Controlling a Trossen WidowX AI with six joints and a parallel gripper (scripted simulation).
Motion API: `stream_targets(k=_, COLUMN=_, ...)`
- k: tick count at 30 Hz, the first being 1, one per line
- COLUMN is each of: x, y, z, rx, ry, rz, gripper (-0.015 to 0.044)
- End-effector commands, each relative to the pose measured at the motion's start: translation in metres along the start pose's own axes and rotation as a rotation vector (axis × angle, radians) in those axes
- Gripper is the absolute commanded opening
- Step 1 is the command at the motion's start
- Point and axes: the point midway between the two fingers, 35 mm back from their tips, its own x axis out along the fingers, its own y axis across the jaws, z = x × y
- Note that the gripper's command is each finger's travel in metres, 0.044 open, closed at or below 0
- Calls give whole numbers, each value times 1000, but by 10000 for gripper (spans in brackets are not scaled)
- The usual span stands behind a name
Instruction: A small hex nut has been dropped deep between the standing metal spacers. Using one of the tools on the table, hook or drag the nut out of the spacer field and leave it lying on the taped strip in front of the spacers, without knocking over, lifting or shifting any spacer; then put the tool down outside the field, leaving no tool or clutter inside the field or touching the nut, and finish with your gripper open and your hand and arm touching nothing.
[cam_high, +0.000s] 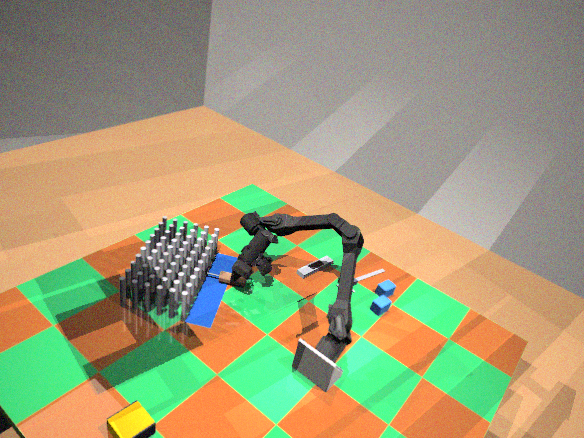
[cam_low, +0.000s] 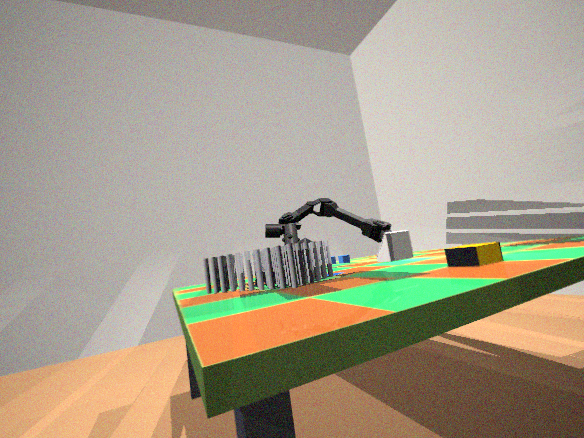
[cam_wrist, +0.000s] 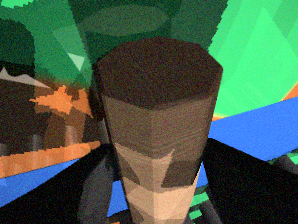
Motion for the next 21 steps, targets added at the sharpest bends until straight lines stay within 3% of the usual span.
stream_targets(k=1, x=-2, y=0, z=3, rx=-2, ry=2, rz=-1, gripper=0)
stream_targets(k=21, x=-7, y=0, z=15, rx=-2, ry=1, rz=-1, gripper=0)
